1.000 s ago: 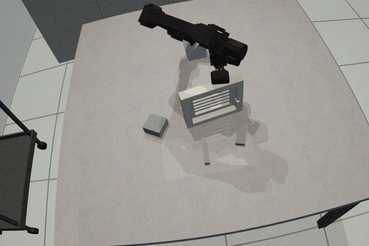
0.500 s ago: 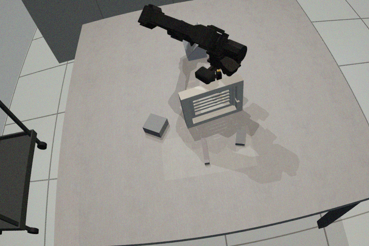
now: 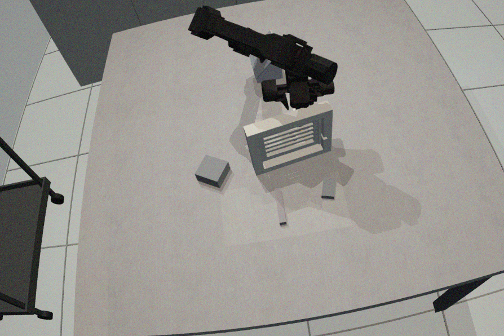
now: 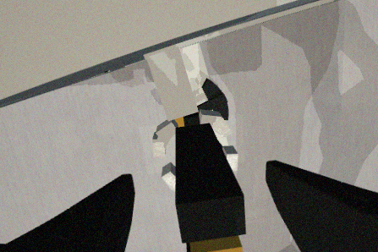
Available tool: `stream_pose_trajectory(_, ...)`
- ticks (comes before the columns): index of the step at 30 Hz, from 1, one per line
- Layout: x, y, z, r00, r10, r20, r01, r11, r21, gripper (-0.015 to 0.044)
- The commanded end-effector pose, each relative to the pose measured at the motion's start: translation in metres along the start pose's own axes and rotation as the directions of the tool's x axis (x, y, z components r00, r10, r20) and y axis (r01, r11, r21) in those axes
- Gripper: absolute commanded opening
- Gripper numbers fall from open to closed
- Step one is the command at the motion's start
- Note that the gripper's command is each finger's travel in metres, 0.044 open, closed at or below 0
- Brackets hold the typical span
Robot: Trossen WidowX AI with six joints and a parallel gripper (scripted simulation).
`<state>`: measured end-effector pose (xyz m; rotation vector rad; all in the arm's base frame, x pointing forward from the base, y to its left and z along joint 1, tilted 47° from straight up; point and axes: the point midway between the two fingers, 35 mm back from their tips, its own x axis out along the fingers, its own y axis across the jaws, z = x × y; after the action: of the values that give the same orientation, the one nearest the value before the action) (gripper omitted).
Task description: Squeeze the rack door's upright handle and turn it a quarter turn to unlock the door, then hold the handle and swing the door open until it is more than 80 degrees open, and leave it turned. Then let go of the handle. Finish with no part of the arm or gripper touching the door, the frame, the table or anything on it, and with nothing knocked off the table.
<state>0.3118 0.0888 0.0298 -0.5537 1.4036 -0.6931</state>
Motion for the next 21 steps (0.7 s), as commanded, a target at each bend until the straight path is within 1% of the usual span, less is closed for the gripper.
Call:
stream_pose_trajectory(1,0.0,0.0,0.0004,1.0,0.0,0.002,0.0,0.978,0.206,0.0294)
stream_pose_trajectory(5,0.0,0.0,0.0004,1.0,-0.001,0.002,0.0,0.919,0.395,0.0294)
stream_pose_trajectory(10,0.0,0.0,0.0004,1.0,-0.001,0.002,-0.001,0.794,0.608,0.0294)
stream_pose_trajectory(15,0.0,0.0,0.0004,1.0,0.0,0.002,-0.001,0.621,0.784,0.0294)
stream_pose_trajectory(21,0.0,0.0001,0.0003,1.0,0.0,0.002,-0.001,0.364,0.932,0.0294)
